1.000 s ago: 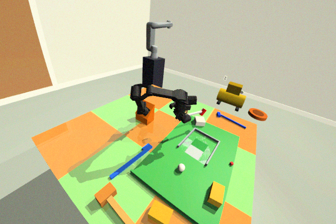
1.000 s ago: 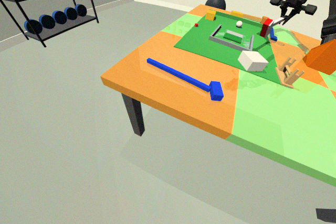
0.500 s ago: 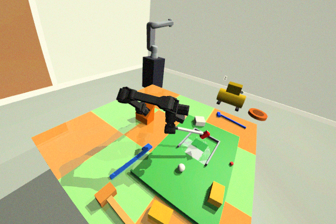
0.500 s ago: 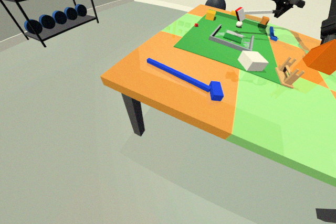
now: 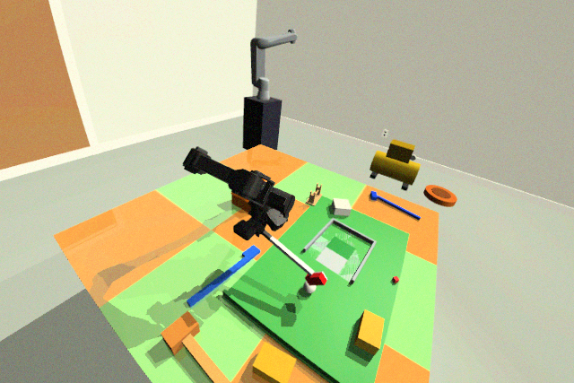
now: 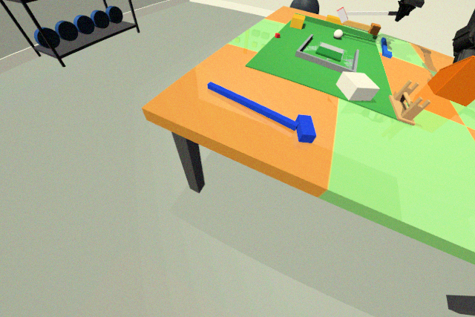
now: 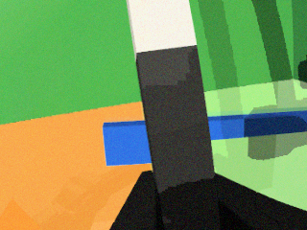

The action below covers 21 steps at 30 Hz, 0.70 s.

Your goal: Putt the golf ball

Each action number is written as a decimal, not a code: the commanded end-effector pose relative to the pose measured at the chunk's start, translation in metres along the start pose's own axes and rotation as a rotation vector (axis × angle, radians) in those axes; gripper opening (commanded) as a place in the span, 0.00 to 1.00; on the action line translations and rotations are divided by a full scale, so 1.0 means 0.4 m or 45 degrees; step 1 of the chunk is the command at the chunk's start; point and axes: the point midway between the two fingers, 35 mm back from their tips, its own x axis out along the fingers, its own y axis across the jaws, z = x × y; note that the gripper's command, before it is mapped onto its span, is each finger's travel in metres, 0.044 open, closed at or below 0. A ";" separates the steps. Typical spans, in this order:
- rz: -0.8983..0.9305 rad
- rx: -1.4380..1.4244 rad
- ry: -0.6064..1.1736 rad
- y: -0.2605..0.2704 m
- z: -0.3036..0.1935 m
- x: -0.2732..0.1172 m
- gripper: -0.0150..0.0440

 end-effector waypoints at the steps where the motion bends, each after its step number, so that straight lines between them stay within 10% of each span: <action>1: -0.028 0.109 -0.001 -0.042 -0.024 -0.010 0.25; 21: -0.031 0.110 -0.003 -0.046 -0.025 0.095 0.25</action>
